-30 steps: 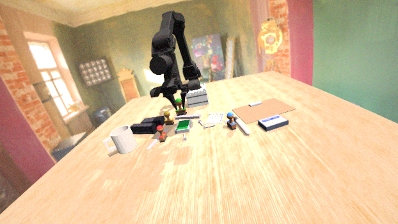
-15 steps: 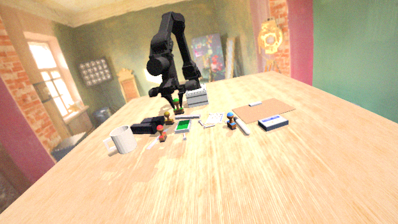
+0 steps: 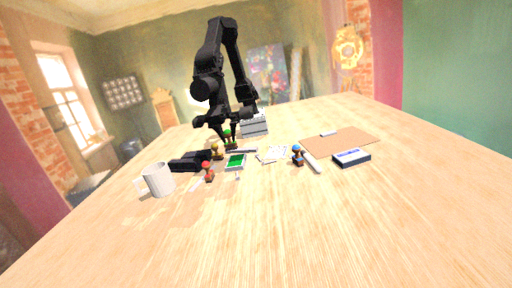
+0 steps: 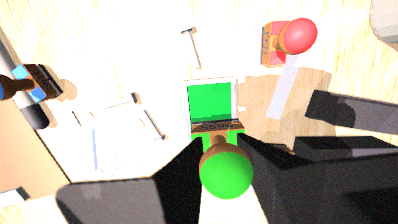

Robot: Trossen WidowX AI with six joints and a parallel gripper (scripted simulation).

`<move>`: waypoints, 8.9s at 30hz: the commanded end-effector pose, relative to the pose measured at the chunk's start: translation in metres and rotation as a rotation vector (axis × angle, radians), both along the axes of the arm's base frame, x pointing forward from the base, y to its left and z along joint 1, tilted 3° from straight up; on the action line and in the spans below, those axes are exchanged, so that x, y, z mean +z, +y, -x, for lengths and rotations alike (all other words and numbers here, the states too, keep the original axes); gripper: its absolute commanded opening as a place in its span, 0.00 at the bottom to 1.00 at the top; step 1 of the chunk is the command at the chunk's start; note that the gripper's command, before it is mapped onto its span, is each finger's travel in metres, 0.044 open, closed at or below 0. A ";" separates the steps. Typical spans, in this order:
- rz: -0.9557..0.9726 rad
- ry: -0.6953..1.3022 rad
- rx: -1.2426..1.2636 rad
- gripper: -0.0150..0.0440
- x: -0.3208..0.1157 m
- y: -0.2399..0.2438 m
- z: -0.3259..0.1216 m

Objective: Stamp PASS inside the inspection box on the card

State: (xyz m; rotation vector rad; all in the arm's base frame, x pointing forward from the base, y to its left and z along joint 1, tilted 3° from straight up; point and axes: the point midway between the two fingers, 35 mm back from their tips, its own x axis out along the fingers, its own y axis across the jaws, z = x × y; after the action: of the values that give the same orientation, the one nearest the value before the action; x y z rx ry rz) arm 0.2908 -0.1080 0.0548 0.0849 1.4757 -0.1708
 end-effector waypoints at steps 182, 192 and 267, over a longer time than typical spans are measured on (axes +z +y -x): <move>-0.006 0.006 0.000 0.25 -0.042 0.000 0.000; -0.006 0.006 0.000 0.25 -0.037 0.001 0.000; 0.049 0.035 0.894 0.25 -0.002 0.162 0.032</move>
State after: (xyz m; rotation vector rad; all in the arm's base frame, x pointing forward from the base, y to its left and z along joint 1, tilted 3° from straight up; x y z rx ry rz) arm 0.2607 0.0546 0.0572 -0.6007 1.4106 0.5124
